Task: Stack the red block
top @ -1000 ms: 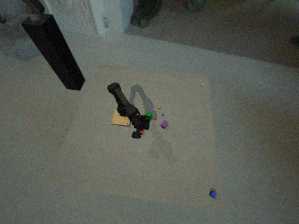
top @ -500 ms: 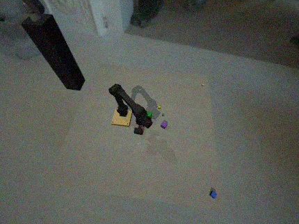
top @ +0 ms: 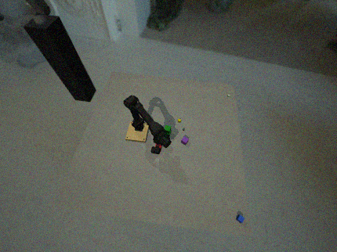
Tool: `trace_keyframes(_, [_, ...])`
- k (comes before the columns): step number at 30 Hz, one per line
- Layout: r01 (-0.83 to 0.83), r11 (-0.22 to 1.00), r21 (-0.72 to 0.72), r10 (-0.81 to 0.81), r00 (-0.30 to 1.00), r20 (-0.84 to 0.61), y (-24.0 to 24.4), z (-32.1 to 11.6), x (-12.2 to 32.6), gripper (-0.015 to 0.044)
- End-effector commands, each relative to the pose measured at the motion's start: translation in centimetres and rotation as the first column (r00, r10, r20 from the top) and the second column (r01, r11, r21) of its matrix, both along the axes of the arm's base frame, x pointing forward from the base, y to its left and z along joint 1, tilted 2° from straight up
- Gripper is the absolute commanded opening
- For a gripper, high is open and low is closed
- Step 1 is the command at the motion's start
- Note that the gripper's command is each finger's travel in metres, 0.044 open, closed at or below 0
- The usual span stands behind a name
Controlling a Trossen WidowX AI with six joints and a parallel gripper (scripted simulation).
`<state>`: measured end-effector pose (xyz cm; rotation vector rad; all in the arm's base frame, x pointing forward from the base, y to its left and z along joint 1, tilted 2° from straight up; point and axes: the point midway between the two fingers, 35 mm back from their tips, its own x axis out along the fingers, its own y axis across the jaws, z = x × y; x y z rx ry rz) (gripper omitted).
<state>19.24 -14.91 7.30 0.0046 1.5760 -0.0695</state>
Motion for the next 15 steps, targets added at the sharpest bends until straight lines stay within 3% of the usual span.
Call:
trace_keyframes(1, [-0.004,1.0,-0.004,0.004,1.0,-0.004,-0.1,-0.5,-0.1,0.044])
trace_keyframes(15, [-0.004,1.0,-0.004,0.004,1.0,-0.004,-0.2,-2.8,0.0,0.044])
